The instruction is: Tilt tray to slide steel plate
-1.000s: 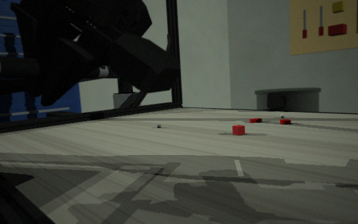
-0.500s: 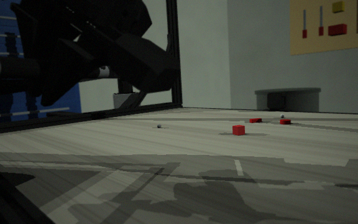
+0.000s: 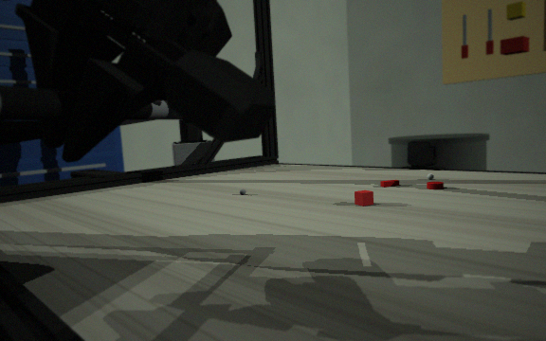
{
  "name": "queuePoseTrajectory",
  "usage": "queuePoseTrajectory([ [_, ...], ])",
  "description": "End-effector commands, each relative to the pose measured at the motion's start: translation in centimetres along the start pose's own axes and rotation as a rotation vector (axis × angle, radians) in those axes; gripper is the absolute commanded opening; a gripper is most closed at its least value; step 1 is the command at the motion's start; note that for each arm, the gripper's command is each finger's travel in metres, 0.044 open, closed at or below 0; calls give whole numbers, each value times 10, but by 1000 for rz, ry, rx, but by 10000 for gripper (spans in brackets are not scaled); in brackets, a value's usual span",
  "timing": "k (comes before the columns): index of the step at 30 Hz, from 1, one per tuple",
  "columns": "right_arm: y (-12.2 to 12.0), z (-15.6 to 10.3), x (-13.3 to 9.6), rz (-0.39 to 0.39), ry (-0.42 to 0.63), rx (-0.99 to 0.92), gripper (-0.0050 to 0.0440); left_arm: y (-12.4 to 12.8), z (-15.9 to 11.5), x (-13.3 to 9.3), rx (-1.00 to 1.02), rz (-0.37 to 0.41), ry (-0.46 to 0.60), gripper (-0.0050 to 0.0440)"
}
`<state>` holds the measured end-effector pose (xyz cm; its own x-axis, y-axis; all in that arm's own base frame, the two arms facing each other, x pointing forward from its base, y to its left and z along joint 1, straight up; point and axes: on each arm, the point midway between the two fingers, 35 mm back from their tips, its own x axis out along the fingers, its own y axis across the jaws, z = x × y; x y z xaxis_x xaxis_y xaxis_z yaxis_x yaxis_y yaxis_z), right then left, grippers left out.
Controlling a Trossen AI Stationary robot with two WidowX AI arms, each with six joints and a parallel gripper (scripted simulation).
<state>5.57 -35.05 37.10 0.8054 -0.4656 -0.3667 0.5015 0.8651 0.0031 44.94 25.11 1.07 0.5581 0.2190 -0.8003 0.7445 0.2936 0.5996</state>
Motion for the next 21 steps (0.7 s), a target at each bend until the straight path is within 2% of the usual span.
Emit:
queuePoseTrajectory([
  [1, 0, 0, 0, 1, 0, -4, 440, 2, -1, -1, -1, 4, 1, 0],
  [21, 0, 0, 0, 1, 0, -4, 440, 7, -1, -7, -1, 10, 1, 0],
])
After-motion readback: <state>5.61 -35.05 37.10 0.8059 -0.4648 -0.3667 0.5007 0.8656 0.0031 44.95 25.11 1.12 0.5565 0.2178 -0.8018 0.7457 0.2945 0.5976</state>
